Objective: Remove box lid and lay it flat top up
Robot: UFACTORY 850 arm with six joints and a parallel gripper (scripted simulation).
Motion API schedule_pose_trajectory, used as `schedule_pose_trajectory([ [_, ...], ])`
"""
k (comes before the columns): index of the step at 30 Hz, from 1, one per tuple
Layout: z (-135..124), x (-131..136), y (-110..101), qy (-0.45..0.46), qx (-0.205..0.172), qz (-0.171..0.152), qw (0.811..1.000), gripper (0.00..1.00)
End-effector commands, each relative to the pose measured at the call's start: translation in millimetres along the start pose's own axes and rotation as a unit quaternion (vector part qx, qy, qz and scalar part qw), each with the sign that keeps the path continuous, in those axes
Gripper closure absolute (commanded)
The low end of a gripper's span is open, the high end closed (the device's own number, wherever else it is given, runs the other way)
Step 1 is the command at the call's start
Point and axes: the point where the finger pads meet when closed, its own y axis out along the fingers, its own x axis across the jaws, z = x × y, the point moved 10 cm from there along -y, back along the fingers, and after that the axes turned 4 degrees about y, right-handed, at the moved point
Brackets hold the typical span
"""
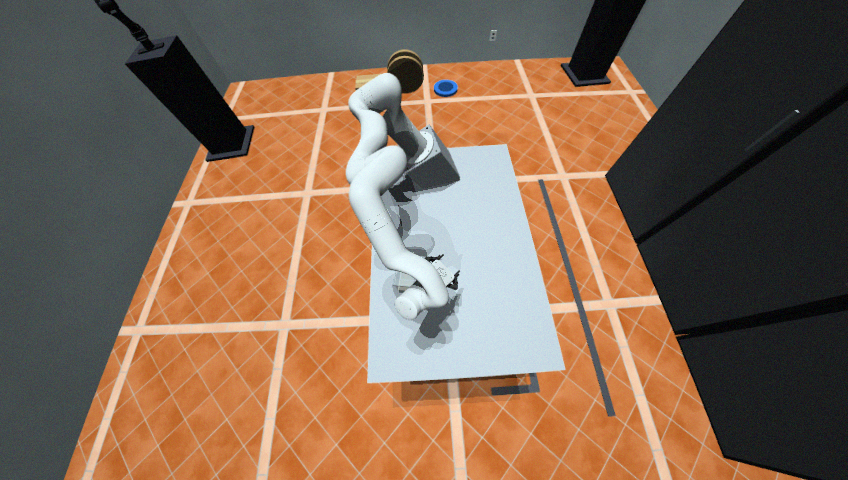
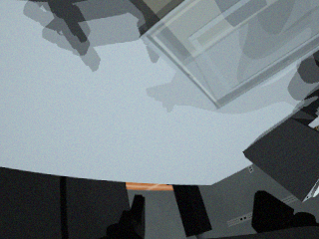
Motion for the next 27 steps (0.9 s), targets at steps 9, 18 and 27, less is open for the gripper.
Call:
schedule_pose_trajectory([
  [9, -0.8, -0.1, -1.2, -0.001, 0.0, 0.001, 1.0, 0.0],
  [18, -0.8, -0.1, -1.2, -0.001, 0.0, 0.001, 1.0, 0.0],
  [27, 2.3, 7.3, 6.2, -0.044, 0.028, -0.026, 0.998, 0.0],
])
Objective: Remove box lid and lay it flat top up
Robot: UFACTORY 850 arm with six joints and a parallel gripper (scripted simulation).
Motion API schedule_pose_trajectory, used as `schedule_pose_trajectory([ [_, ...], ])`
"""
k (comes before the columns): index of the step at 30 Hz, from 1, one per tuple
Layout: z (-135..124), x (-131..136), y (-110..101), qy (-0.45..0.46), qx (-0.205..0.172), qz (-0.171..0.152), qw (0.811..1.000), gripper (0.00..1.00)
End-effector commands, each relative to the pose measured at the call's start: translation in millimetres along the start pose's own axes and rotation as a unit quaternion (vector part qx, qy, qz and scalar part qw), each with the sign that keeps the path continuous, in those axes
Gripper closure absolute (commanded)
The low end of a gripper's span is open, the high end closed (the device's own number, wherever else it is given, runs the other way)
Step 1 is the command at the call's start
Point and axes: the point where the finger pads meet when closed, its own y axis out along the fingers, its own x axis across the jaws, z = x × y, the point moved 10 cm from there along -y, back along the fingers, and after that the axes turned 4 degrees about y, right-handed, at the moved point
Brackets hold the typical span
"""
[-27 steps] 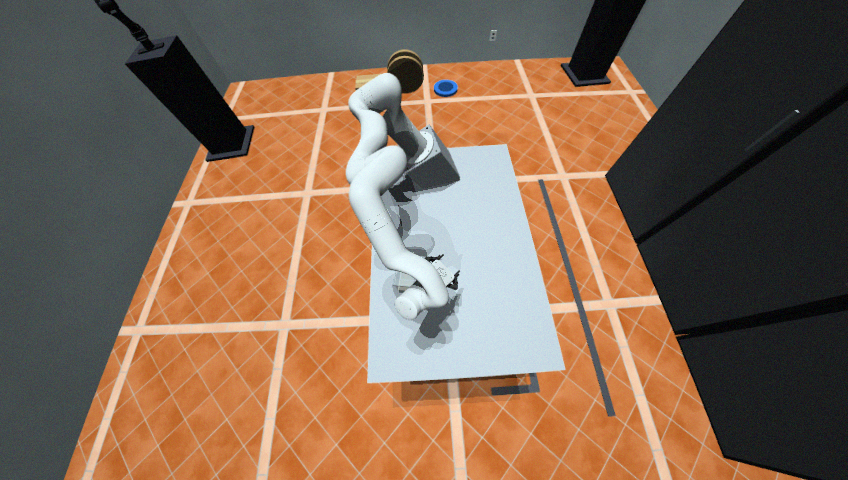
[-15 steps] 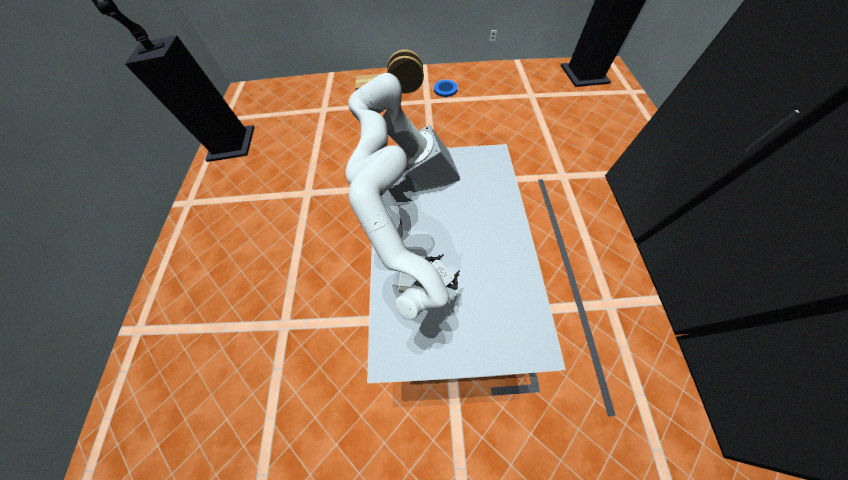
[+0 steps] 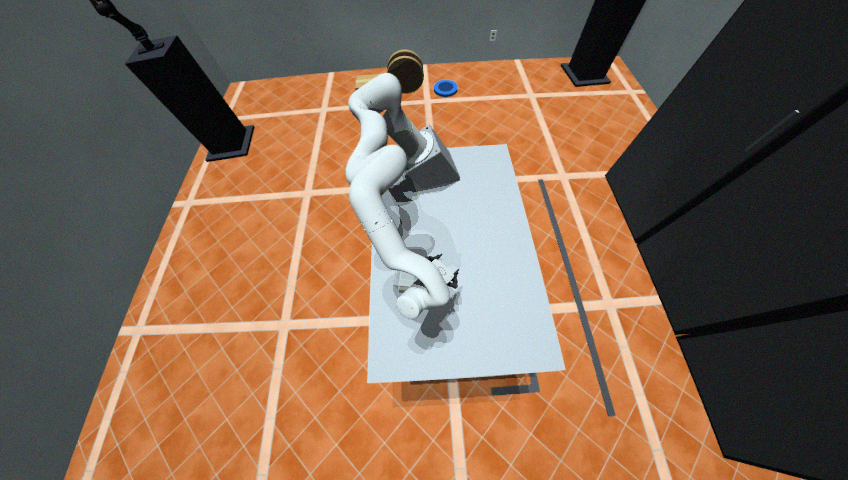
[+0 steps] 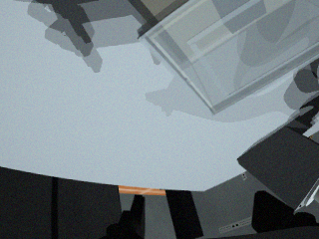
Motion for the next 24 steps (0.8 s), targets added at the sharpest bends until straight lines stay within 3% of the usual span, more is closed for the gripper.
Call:
schedule_pose_trajectory([
  [1, 1.3, 6.5, 5.3, -0.038, 0.024, -0.022, 0.999, 0.0],
  [5, 5.6, 19.7, 16.3, -0.112, 0.065, -0.072, 0.989, 0.0],
  [7, 5.6, 19.7, 16.3, -0.112, 0.065, -0.072, 0.989, 0.0],
  [11, 11.4, 40.1, 29.0, -0.223, 0.111, -0.154, 0.956, 0.0],
  [12, 11.4, 40.1, 29.0, -0.223, 0.111, -0.154, 0.956, 0.0],
  [14, 16.0, 53.4, 34.1, -0.279, 0.128, -0.2, 0.93, 0.0],
  [17, 16.1, 59.7, 37.5, -0.325, 0.14, -0.236, 0.905, 0.0],
  [18, 18.1, 66.9, 39.6, -0.358, 0.146, -0.265, 0.884, 0.0],
  [22, 20.8, 81.6, 43.5, -0.431, 0.153, -0.332, 0.825, 0.0],
  [24, 20.8, 81.6, 43.5, -0.431, 0.153, -0.332, 0.825, 0.0],
])
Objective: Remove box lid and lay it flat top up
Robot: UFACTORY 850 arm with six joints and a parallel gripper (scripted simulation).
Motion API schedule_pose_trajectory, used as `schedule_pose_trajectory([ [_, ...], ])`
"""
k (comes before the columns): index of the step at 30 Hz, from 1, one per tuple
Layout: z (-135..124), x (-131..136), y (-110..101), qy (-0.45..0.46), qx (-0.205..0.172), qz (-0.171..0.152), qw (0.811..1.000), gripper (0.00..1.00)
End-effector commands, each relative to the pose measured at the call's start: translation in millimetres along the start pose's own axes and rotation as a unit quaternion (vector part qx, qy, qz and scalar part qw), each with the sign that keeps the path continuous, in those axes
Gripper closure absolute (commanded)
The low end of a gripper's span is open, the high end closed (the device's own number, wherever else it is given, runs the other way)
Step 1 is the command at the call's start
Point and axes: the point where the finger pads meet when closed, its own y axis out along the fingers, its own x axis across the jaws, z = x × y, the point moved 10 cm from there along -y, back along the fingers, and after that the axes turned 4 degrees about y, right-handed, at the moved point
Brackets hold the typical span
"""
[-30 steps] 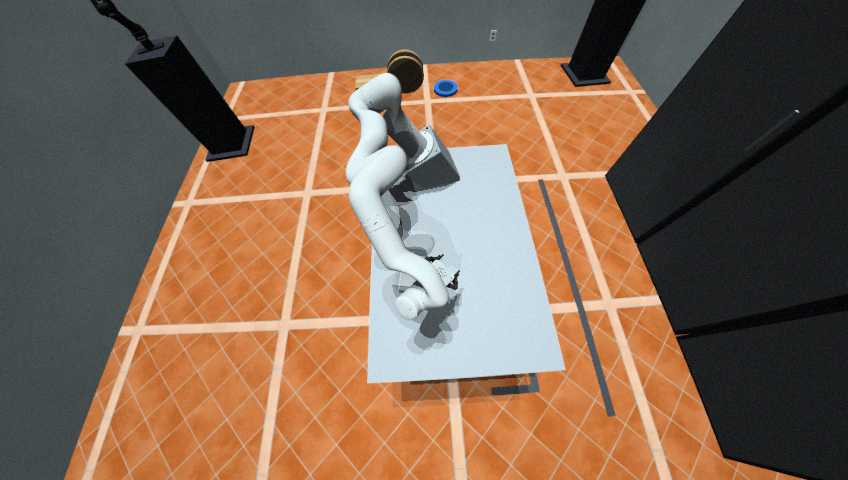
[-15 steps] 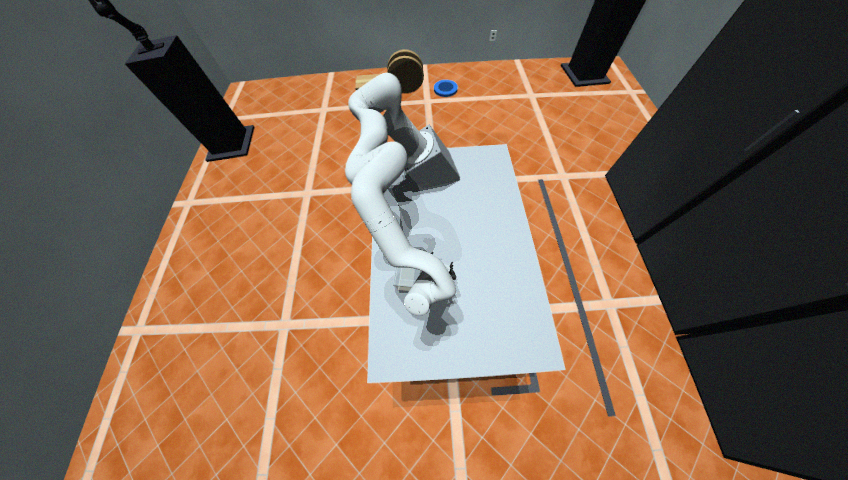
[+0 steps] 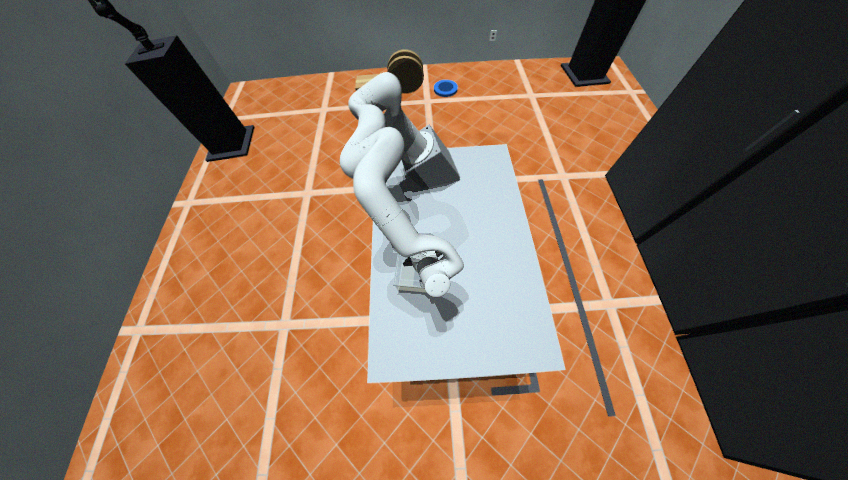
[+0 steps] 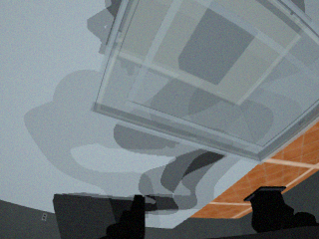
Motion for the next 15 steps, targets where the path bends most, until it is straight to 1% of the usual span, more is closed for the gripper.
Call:
schedule_pose_trajectory([
  [1, -14.3, 3.7, 9.5, -0.096, 0.029, -0.065, 0.993, 0.0],
  [2, -18.0, 9.3, 13.5, -0.129, 0.026, -0.09, 0.987, 0.0],
  [3, -19.0, 7.7, 13.9, -0.143, 0.029, -0.099, 0.984, 0.0],
  [4, -21.7, 15.1, 16.8, -0.162, 0.022, -0.113, 0.98, 0.0],
  [5, -23.3, 12.2, 17.7, -0.185, 0.025, -0.129, 0.974, 0.0],
  [6, -26.4, 18.7, 20.1, -0.21, 0.019, -0.147, 0.966, 0.0],
  [7, -28.1, 15.9, 21.1, -0.234, 0.02, -0.164, 0.958, 0.0],
  [8, -30.9, 22.1, 22.7, -0.257, 0.013, -0.18, 0.949, 0.0],
  [10, -34.6, 17.2, 25.2, -0.302, 0.014, -0.212, 0.929, 0.0],
  [11, -37.2, 22.9, 26.2, -0.325, 0.005, -0.228, 0.918, 0.0],
  [12, -39.2, 20.6, 27.7, -0.347, 0.004, -0.243, 0.906, 0.0],
  [15, -46.2, 27.8, 29.5, -0.412, -0.017, -0.288, 0.864, 0.0],
])
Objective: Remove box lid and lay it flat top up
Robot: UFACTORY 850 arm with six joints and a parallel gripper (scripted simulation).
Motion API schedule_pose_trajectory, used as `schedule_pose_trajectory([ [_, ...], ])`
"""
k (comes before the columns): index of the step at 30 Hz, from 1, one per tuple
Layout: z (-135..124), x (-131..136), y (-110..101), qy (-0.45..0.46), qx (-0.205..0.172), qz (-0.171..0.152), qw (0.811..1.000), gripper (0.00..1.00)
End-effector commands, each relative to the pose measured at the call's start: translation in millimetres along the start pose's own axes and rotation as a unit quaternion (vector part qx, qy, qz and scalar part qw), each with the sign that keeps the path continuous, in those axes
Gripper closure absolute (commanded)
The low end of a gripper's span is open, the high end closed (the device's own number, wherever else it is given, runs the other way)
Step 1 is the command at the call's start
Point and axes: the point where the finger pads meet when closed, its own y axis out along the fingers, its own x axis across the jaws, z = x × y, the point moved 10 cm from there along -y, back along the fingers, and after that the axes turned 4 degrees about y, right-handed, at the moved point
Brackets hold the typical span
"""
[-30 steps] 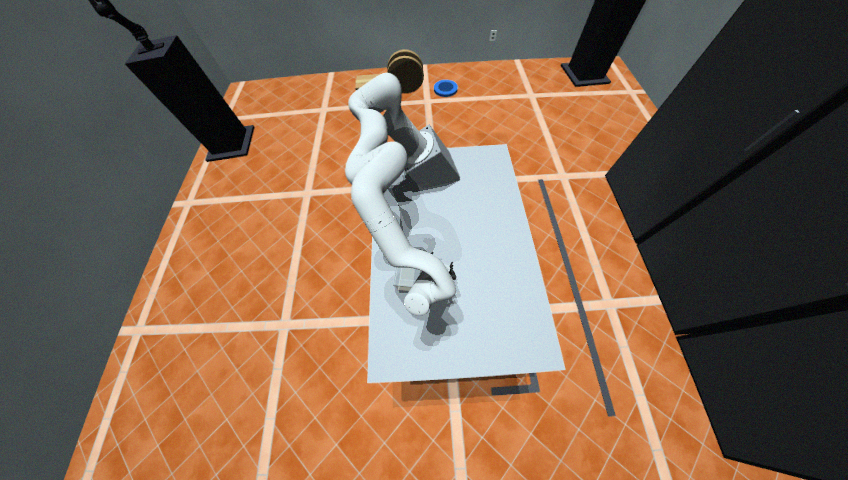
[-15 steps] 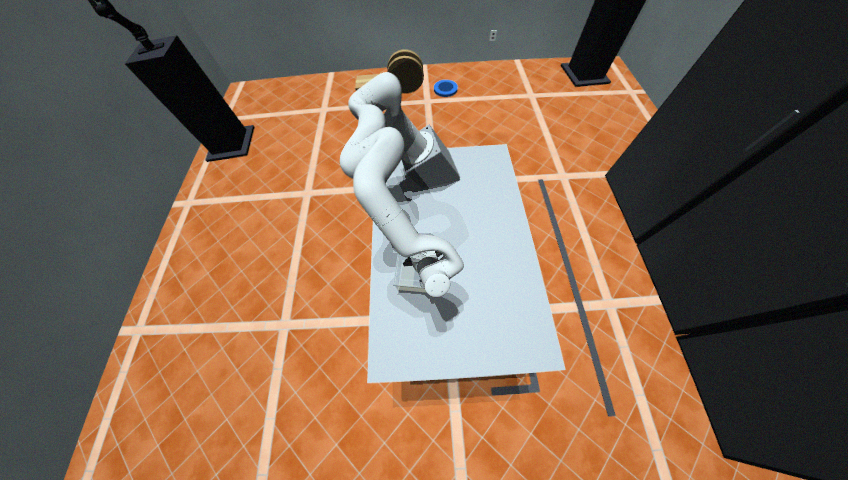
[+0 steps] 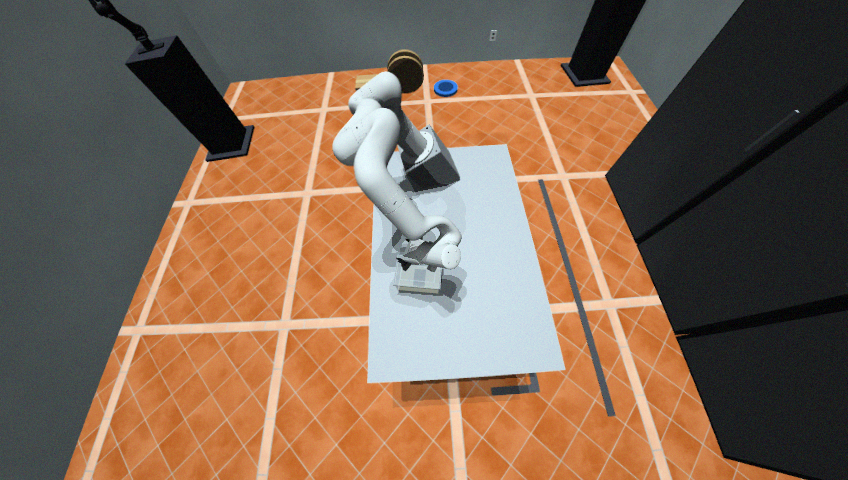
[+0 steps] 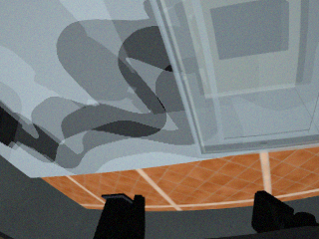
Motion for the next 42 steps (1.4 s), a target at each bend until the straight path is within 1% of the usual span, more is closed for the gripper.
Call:
schedule_pose_trajectory([
  [1, -13.0, -3.3, 4.8, -0.091, -0.008, -0.06, 0.994, 0.0],
  [2, -13.0, -3.3, 4.8, -0.091, -0.008, -0.06, 0.994, 0.0],
  [3, -17.3, -8.3, 6.3, -0.164, -0.024, -0.103, 0.981, 0.0],
  [5, -17.8, -12.0, 7.2, -0.194, -0.028, -0.121, 0.973, 0.0],
  [7, -21.6, -14.0, 7.7, -0.24, -0.043, -0.146, 0.959, 0.0],
  [10, -26.0, -20.1, 9.1, -0.314, -0.065, -0.187, 0.929, 0.0],
  [12, -29.1, -23.6, 9.0, -0.361, -0.083, -0.211, 0.905, 0.0],
  [14, -31.8, -27.9, 8.5, -0.406, -0.102, -0.234, 0.878, 0.0],
  [17, -35.4, -35.1, 9.4, -0.47, -0.13, -0.267, 0.831, 0.0],
  [19, -35.4, -35.1, 9.4, -0.47, -0.13, -0.267, 0.831, 0.0],
  [20, -39.0, -42.5, 10.2, -0.529, -0.158, -0.297, 0.779, 0.0],
  [22, -39.6, -47.1, 8.0, -0.551, -0.173, -0.307, 0.756, 0.0],
  [23, -40.9, -48.5, 9.3, -0.565, -0.18, -0.314, 0.741, 0.0],
  [24, -40.9, -53.6, 6.8, -0.583, -0.194, -0.322, 0.721, 0.0],
  [27, -44.5, -62.7, 8.2, -0.634, -0.226, -0.346, 0.654, 0.0],
  [28, -46.2, -63.7, 9.8, -0.647, -0.233, -0.353, 0.635, 0.0],
  [29, -46.1, -70.5, 7.8, -0.663, -0.249, -0.36, 0.608, 0.0],
  [32, -49.8, -79.4, 9.4, -0.7, -0.28, -0.377, 0.537, 0.0],
  [33, -49.5, -87.0, 7.6, -0.711, -0.294, -0.382, 0.511, 0.0],
  [34, -51.5, -87.5, 9.3, -0.721, -0.303, -0.387, 0.489, 0.0],
  [36, -51.5, -87.5, 9.3, -0.721, -0.303, -0.387, 0.489, 0.0],
  [38, -54.5, -103.9, 9.5, -0.751, -0.344, -0.401, 0.397, 0.0],
  [39, -53.7, -112.0, 7.8, -0.754, -0.353, -0.402, 0.381, 0.0],
  [40, -55.4, -112.0, 9.2, -0.759, -0.36, -0.405, 0.361, 0.0],
  [41, -55.6, -120.0, 8.6, -0.764, -0.372, -0.407, 0.334, 0.0],
  [42, -57.4, -119.9, 10.1, -0.768, -0.38, -0.409, 0.313, 0.0],
])
